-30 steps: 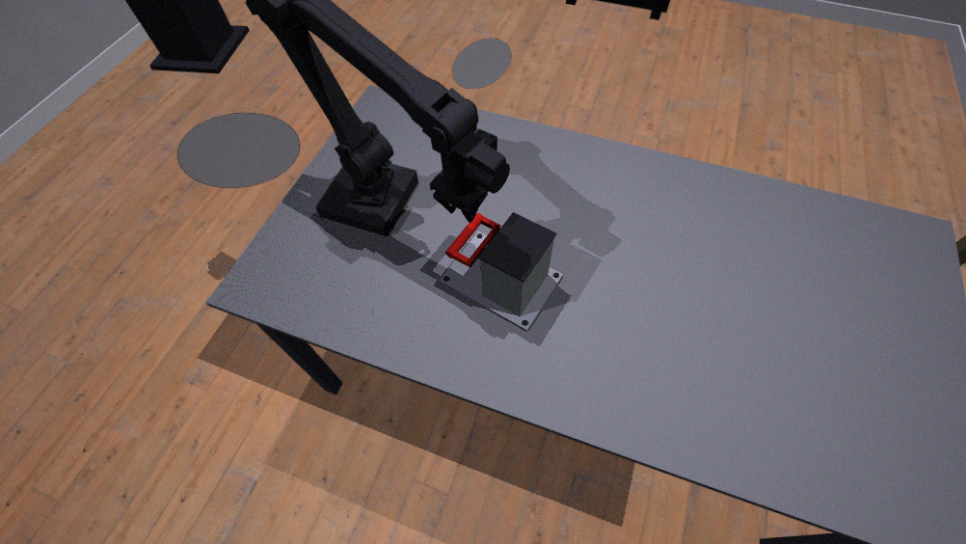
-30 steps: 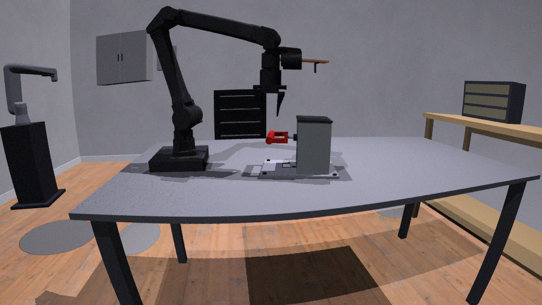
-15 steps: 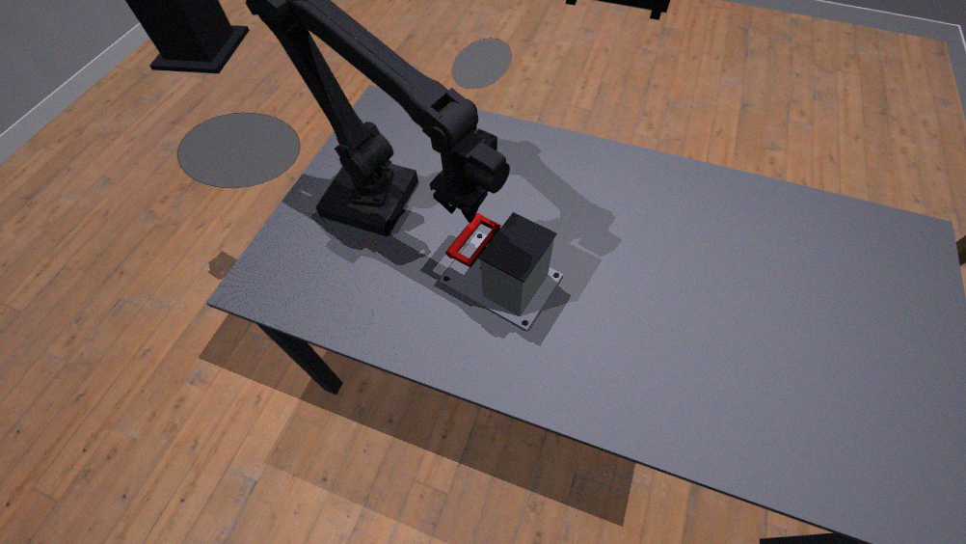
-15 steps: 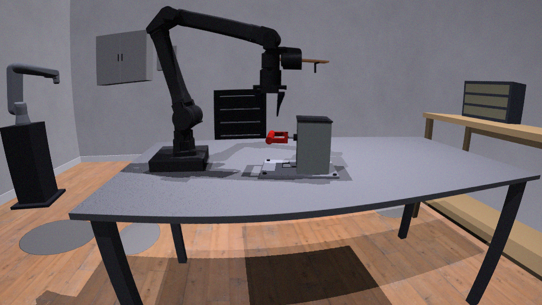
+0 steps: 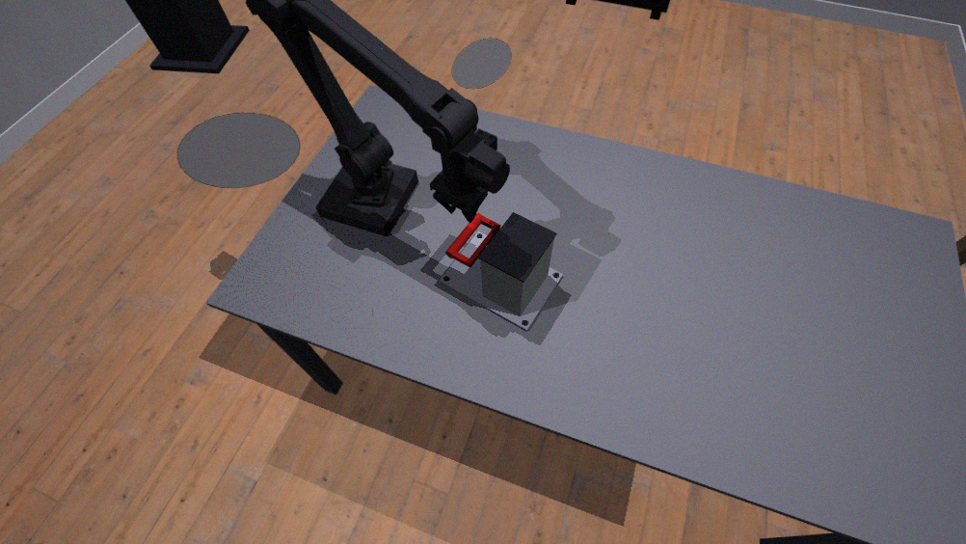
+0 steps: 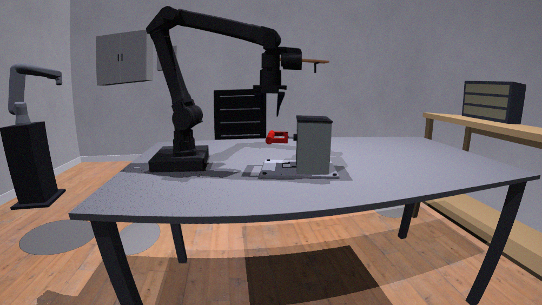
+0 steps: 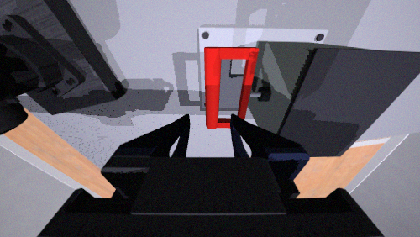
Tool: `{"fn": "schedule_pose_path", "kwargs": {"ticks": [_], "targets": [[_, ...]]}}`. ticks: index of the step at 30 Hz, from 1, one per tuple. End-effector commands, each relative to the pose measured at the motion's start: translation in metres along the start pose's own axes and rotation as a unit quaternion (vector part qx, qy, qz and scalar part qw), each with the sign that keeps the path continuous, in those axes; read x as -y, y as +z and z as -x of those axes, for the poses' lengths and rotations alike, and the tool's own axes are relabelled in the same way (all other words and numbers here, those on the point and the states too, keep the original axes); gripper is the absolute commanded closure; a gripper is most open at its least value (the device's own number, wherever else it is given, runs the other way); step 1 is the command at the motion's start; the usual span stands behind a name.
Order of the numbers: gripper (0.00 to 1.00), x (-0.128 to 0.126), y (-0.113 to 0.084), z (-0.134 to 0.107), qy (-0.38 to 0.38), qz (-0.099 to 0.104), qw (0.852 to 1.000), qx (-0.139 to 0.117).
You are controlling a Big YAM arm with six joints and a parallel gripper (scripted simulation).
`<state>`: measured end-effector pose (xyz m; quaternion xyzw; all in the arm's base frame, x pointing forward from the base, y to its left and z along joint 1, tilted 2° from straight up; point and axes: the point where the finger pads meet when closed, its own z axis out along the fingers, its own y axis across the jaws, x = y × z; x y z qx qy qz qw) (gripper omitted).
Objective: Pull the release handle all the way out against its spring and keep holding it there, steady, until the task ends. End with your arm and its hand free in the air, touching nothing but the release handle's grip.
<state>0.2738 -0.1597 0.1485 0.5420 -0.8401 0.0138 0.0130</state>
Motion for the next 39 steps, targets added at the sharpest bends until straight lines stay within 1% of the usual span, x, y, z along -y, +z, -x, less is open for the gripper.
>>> {"fn": "schedule_pose_path", "kwargs": {"ticks": [1,16,31,39], "targets": [[0.53,0.022,-0.020,-0.005,0.001,-0.024,1.000,0.000],[0.53,0.023,-0.008,-0.005,0.001,-0.024,1.000,0.000],[0.53,0.024,0.014,-0.005,0.001,-0.024,1.000,0.000],[0.53,0.024,0.022,-0.005,0.001,-0.024,1.000,0.000]]}}
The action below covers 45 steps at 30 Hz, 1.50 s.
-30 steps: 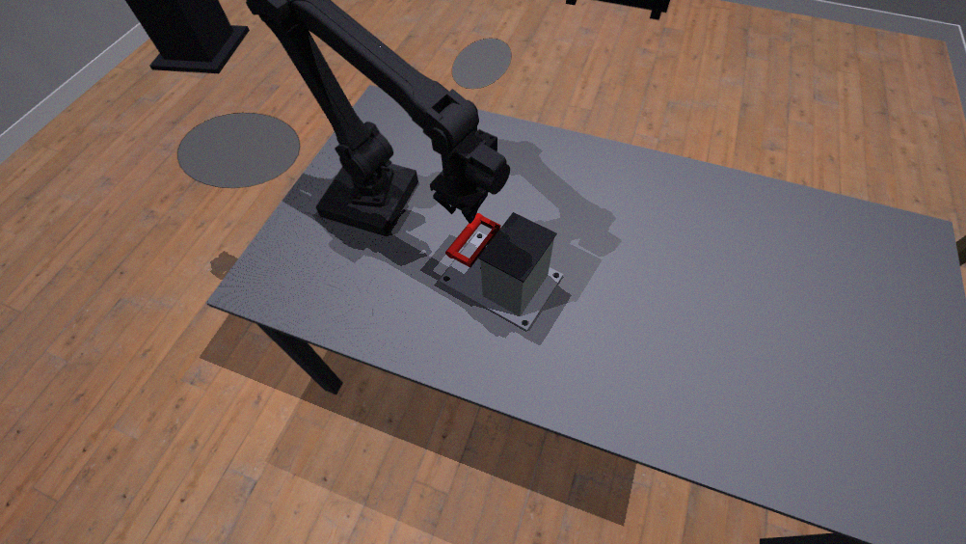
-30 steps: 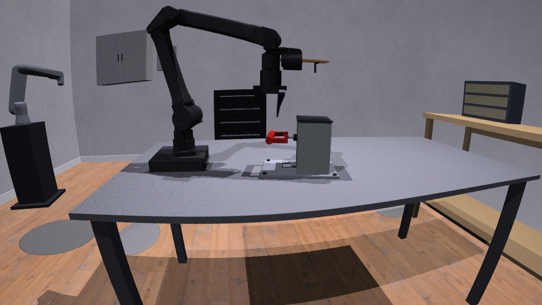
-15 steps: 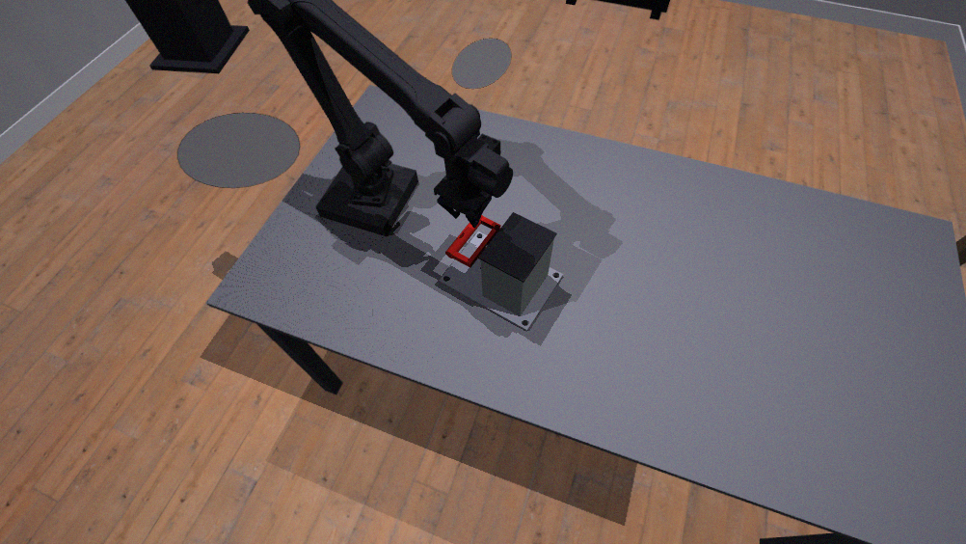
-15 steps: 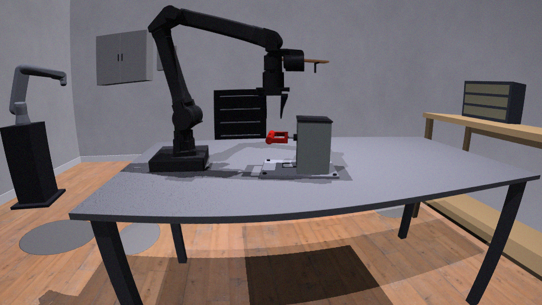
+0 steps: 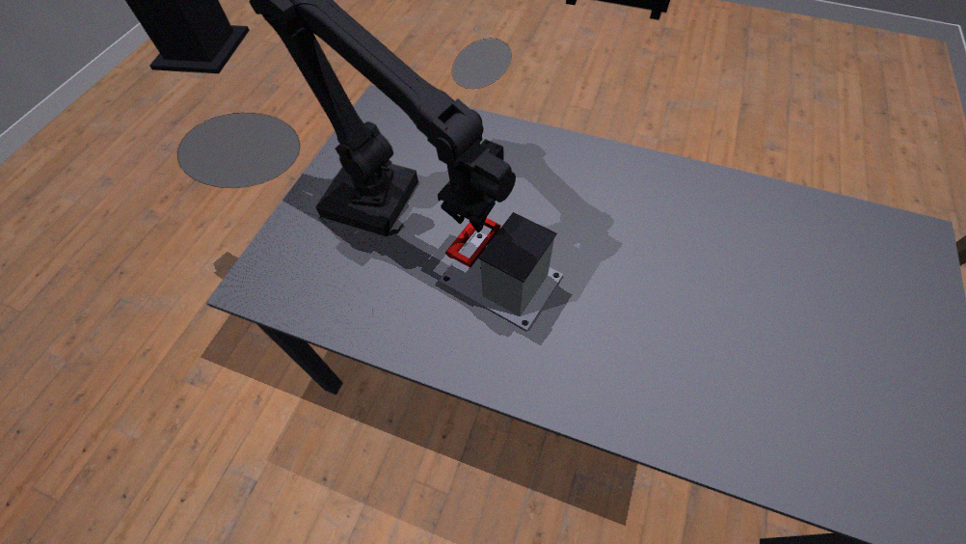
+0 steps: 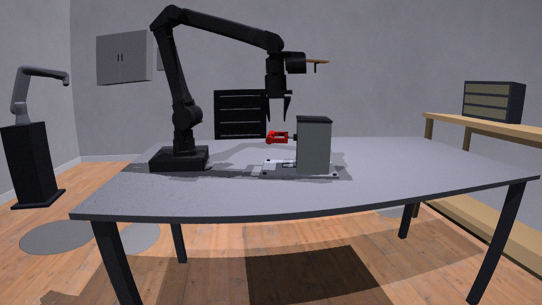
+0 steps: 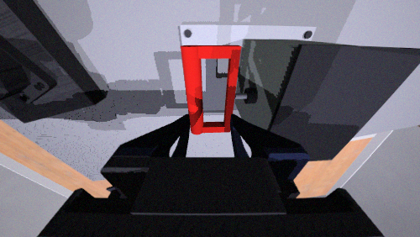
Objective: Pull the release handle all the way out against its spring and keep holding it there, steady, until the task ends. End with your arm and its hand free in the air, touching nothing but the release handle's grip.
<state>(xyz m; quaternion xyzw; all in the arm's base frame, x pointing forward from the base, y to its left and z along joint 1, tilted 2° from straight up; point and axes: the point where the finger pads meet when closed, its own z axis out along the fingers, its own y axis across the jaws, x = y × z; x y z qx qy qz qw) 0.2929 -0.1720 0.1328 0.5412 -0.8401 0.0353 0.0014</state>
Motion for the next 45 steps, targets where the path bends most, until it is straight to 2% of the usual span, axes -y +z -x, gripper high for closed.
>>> {"fn": "schedule_pose_path", "kwargs": {"ticks": [1,18,45], "targets": [[0.53,0.002,0.007,-0.002,0.000,0.000,1.000,0.002],[0.53,0.002,0.013,-0.002,0.000,0.000,1.000,0.002],[0.53,-0.014,0.028,0.000,0.000,0.016,1.000,0.003]]}}
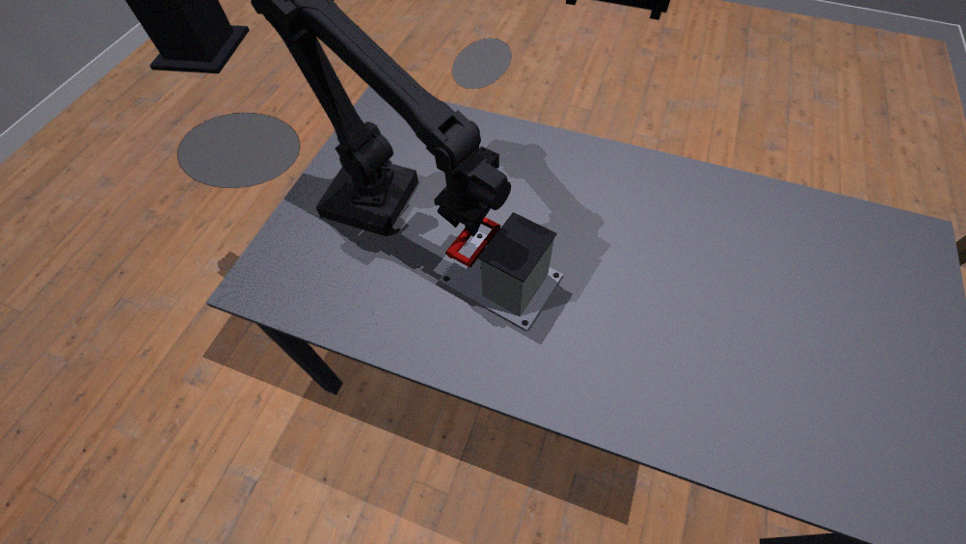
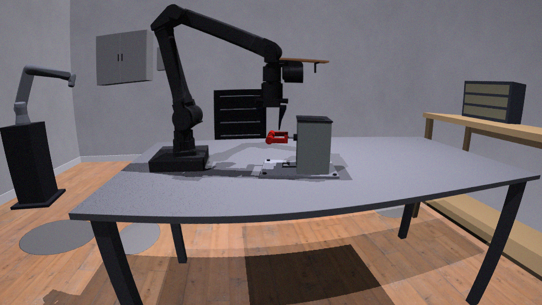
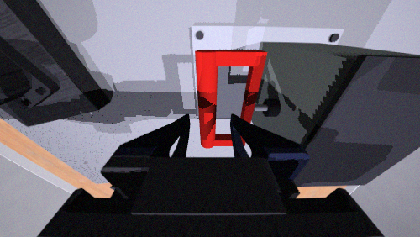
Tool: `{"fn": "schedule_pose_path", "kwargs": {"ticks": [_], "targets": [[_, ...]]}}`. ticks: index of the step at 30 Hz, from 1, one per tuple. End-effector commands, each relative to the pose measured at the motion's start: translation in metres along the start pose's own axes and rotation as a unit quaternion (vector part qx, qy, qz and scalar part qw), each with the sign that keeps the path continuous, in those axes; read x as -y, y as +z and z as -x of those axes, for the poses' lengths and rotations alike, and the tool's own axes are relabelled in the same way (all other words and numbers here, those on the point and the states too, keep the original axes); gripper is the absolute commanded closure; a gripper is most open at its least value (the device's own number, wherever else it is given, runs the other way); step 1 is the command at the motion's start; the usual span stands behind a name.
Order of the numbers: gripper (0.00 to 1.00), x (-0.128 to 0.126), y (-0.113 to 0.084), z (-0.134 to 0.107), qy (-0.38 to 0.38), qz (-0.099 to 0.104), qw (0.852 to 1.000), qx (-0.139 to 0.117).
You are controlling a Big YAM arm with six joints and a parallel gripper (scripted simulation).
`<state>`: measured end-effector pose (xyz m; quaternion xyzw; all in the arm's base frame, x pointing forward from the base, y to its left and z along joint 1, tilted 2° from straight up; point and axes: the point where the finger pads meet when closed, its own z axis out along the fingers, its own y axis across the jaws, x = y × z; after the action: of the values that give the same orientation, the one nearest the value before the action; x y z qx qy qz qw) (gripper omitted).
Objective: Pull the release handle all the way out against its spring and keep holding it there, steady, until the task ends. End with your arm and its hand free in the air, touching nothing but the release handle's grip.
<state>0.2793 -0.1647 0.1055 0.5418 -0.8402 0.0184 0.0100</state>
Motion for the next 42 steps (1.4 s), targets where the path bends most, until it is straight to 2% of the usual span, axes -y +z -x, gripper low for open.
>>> {"fn": "schedule_pose_path", "kwargs": {"ticks": [1,31,32,42], "targets": [[0.53,0.003,0.001,-0.002,0.001,-0.003,1.000,0.001],[0.53,-0.004,0.005,-0.002,0.001,-0.001,1.000,0.002],[0.53,0.018,-0.014,-0.005,0.001,-0.018,1.000,0.000],[0.53,0.018,-0.014,-0.005,0.001,-0.018,1.000,0.000]]}}
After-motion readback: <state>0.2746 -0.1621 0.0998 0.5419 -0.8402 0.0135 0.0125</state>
